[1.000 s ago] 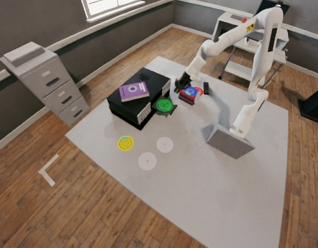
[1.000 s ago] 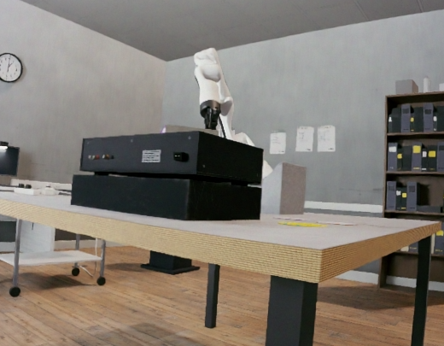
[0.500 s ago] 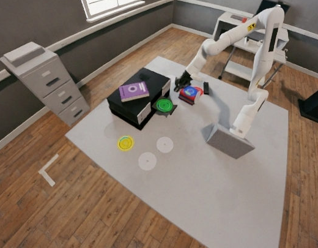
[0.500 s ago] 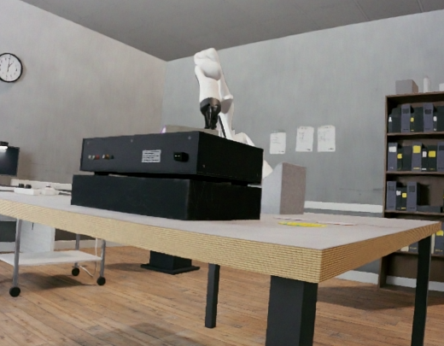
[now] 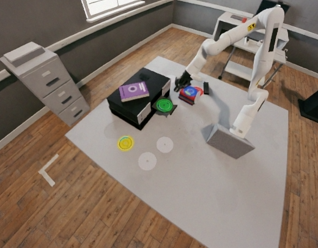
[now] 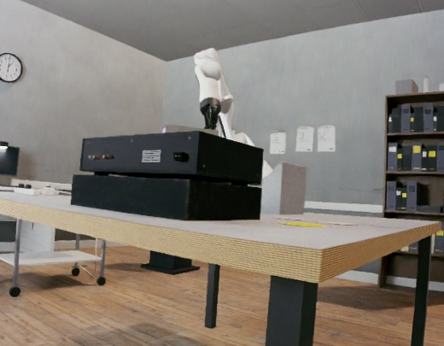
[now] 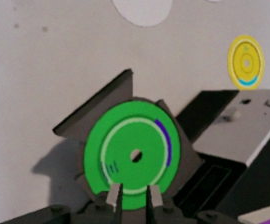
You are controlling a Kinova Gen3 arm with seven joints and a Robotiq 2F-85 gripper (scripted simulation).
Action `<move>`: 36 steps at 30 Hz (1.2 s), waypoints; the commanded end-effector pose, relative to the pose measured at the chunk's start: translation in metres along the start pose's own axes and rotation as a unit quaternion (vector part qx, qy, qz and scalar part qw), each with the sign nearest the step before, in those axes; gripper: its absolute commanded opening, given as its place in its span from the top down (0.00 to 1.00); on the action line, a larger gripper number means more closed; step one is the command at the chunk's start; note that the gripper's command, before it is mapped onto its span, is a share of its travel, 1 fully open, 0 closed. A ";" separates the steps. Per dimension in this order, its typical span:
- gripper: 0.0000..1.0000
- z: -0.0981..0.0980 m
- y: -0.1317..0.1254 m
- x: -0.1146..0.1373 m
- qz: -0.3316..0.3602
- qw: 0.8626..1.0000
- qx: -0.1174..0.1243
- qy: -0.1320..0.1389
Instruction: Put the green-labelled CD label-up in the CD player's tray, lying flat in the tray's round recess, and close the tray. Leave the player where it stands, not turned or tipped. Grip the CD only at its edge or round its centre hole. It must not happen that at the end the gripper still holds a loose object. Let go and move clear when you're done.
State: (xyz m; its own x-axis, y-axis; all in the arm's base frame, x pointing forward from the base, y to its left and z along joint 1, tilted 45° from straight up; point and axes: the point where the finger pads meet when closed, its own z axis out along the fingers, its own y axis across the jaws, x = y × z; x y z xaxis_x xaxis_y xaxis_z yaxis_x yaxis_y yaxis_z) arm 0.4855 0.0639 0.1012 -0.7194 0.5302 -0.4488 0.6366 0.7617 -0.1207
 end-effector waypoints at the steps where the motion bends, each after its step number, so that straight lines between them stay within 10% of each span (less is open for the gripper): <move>1: 0.76 -0.001 0.001 0.000 0.000 1.000 -0.001 0.000; 8: 0.76 -0.001 0.001 0.000 0.000 1.000 -0.001 0.000; 9: 0.90 -0.001 0.001 0.000 0.000 1.000 -0.001 0.000; 36: 0.90 0.000 0.001 0.001 0.015 1.000 -0.004 -0.003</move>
State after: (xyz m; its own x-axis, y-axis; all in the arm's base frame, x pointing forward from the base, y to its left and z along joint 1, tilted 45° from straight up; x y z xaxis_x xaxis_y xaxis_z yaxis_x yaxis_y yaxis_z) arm 0.4852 0.0636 0.1005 -0.6996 0.5505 -0.4555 0.6555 0.7482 -0.1026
